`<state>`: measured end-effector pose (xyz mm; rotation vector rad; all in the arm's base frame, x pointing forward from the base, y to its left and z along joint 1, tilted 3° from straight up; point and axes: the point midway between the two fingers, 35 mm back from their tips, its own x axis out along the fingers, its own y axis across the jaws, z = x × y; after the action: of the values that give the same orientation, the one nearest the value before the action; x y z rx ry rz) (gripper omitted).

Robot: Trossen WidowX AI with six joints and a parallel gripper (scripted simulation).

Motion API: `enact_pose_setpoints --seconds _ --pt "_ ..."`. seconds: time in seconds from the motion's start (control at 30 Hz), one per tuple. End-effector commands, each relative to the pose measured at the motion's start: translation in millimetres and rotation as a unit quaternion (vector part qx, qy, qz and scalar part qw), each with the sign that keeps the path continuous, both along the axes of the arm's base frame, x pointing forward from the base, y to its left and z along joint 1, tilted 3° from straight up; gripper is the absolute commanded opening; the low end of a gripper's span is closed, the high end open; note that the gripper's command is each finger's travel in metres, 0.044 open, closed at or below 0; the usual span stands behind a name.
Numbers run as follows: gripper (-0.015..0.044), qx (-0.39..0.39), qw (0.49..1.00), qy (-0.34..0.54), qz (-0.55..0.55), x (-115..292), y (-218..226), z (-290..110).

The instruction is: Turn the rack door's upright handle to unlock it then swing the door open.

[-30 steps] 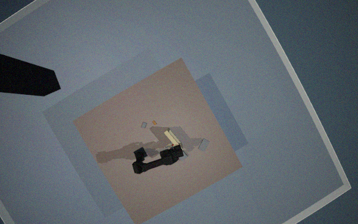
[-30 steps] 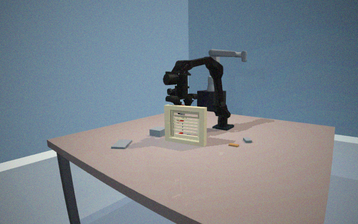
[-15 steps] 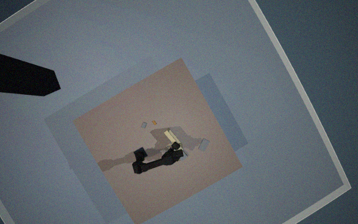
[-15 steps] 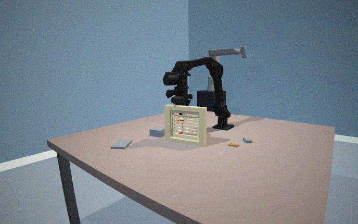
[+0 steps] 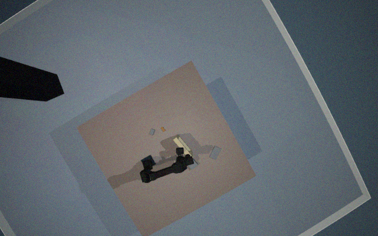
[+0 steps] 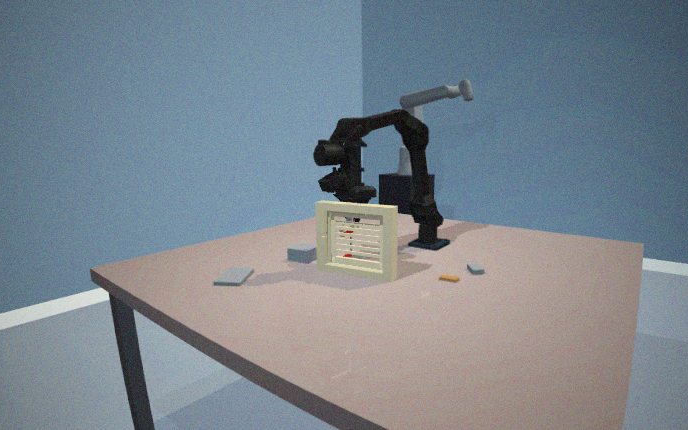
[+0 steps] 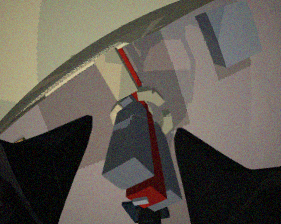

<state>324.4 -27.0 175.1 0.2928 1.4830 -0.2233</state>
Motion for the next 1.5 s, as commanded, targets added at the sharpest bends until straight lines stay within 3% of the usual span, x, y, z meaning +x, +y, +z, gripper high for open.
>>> enact_pose_setpoints --seconds 0.0,0.33,0.67,1.03,1.47 --pt "0.0289 -0.007 0.995 -0.004 0.096 0.5 0.5 0.5" --pt "0.0289 -0.028 0.942 -0.012 0.335 0.1 -0.7 1.5" --pt "0.0289 -0.047 0.831 -0.017 0.555 -0.3 -1.9 2.5" --pt "0.0289 -0.064 0.650 -0.021 0.757 -0.8 -3.2 3.6" --pt "0.0289 -0.077 0.381 -0.022 0.921 -1.4 -4.7 4.8"
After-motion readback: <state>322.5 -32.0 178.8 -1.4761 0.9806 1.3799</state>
